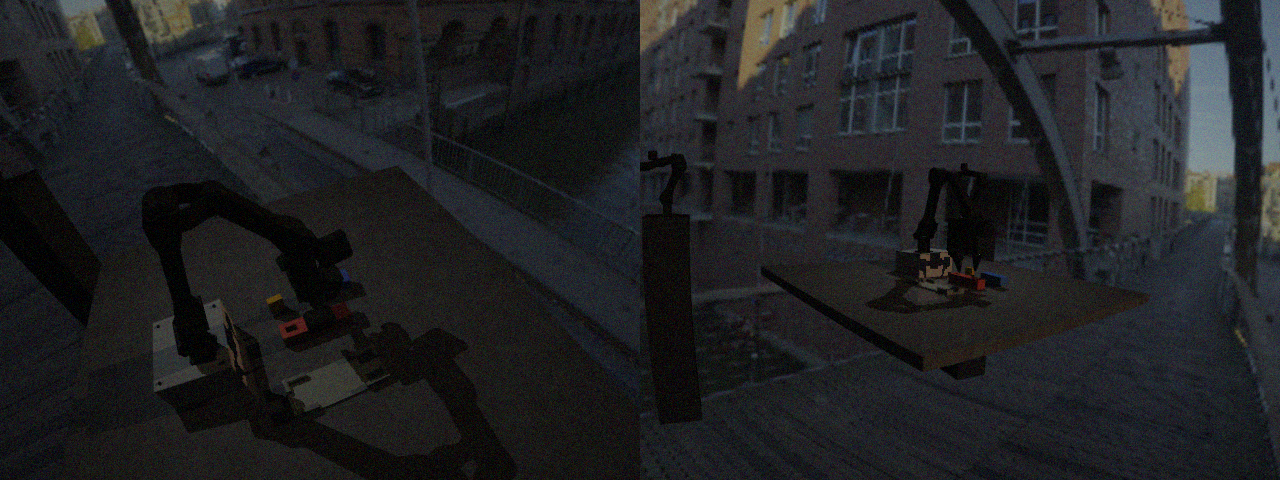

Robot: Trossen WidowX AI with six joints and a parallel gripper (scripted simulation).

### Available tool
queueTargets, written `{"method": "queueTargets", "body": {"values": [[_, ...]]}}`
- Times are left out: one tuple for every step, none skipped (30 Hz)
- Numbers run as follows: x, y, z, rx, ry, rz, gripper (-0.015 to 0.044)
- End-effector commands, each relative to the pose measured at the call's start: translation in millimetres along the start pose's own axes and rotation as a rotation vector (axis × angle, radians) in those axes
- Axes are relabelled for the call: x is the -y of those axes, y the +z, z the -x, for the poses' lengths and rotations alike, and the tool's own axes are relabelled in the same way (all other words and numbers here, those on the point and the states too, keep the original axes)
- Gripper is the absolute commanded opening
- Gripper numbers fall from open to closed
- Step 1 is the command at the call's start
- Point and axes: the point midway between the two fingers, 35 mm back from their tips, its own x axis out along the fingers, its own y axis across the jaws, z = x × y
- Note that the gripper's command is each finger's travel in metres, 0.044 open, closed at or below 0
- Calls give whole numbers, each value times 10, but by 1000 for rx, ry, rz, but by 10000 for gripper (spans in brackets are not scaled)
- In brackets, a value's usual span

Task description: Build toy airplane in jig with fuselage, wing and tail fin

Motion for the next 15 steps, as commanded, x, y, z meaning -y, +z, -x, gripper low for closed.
{"method": "queueTargets", "body": {"values": [[10, -12, -66, -3, -5, 3, 440], [10, -11, -82, -3, -5, 3, 440], [10, -10, -98, -3, -5, 3, 440], [10, -9, -115, -3, -5, 3, 440], [10, -9, -131, -3, -5, 3, 440], [10, -8, -147, -3, -5, 3, 440], [10, -7, -164, -3, -5, 3, 440], [10, -7, -180, -3, -5, 3, 440], [10, -6, -196, -3, -5, 3, 440], [10, -6, -212, -4, -5, 3, 440], [10, -6, -229, -4, -5, 3, 440], [10, -6, -245, -4, -5, 3, 440], [10, -6, -261, -4, -5, 3, 440], [10, -6, -277, -4, -5, 3, 440], [10, -6, -293, -4, -5, 3, 440]]}}
